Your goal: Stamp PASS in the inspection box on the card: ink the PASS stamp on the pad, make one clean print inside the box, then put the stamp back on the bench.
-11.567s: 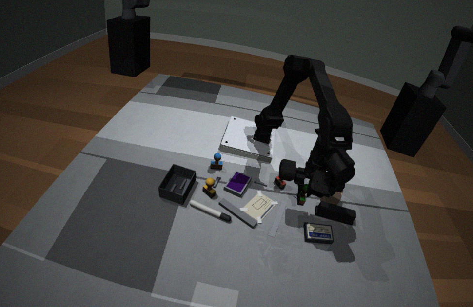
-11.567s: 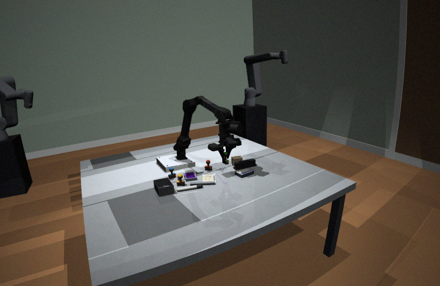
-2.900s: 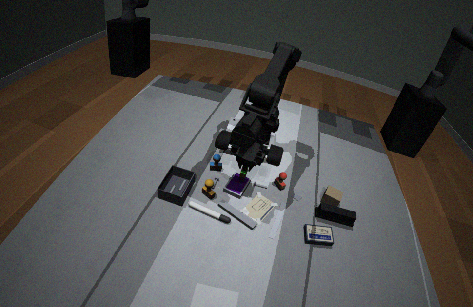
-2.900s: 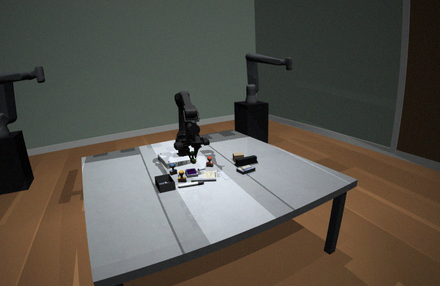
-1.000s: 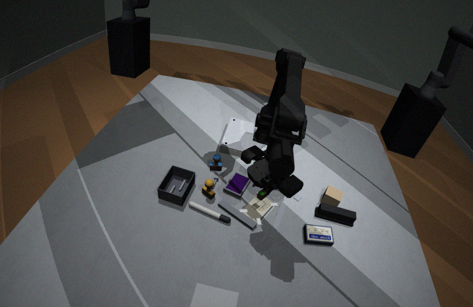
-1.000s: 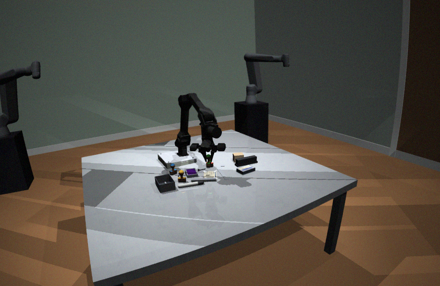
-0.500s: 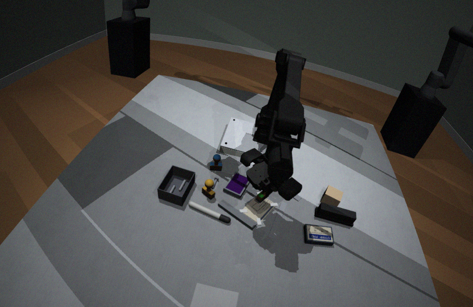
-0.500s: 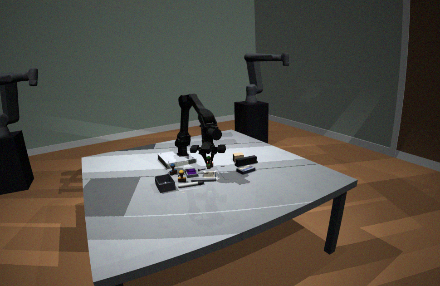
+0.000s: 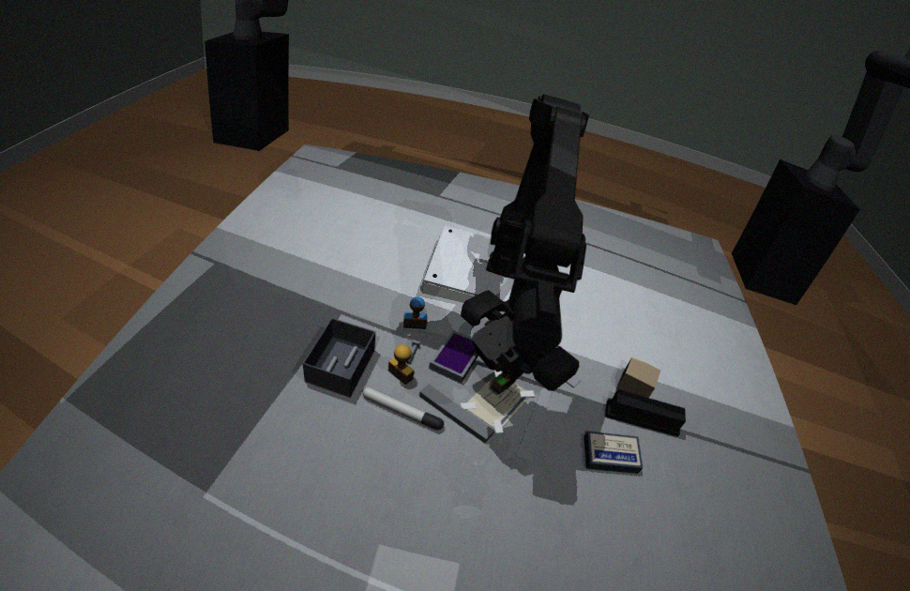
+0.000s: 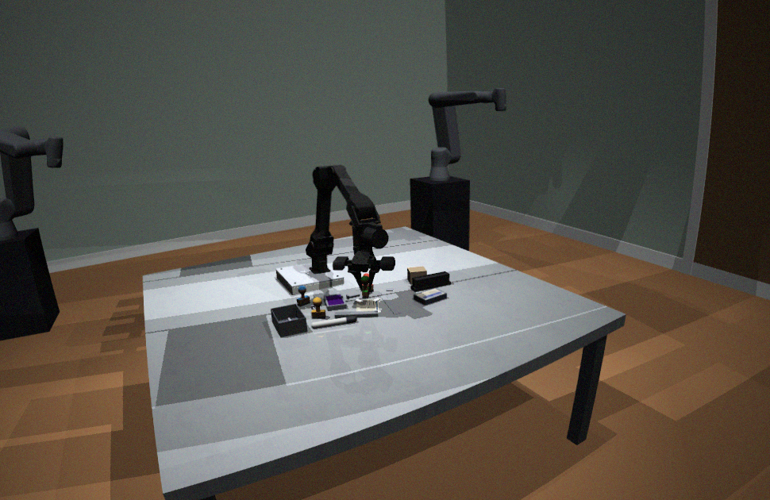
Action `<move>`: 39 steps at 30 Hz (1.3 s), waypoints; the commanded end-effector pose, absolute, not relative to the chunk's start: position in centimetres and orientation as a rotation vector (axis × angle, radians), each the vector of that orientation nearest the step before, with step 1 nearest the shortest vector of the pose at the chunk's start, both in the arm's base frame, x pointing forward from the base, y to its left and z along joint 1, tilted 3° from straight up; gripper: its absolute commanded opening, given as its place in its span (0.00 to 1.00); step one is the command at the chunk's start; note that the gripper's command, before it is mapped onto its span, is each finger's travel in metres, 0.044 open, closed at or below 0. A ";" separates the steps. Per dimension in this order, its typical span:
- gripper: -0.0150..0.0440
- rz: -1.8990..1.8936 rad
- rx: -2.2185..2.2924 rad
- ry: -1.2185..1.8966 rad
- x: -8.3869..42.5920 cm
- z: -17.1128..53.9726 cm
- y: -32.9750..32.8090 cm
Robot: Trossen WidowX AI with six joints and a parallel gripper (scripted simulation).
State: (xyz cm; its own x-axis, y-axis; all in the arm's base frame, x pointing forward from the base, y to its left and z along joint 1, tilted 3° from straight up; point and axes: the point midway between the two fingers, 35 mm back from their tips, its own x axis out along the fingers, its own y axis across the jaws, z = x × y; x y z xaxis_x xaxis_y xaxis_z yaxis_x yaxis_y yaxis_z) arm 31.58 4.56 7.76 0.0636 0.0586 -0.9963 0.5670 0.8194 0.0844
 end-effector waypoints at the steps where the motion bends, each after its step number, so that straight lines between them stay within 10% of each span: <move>1: 0.25 -0.418 0.531 1.474 31.5 7.4 4.5; 39: 0.25 -0.417 0.529 1.473 31.5 5.0 4.6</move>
State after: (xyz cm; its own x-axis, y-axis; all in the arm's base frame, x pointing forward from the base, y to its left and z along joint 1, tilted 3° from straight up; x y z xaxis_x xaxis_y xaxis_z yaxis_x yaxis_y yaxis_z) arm 31.54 4.66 5.20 0.0641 0.0577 -0.9963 0.5654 0.8205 0.0839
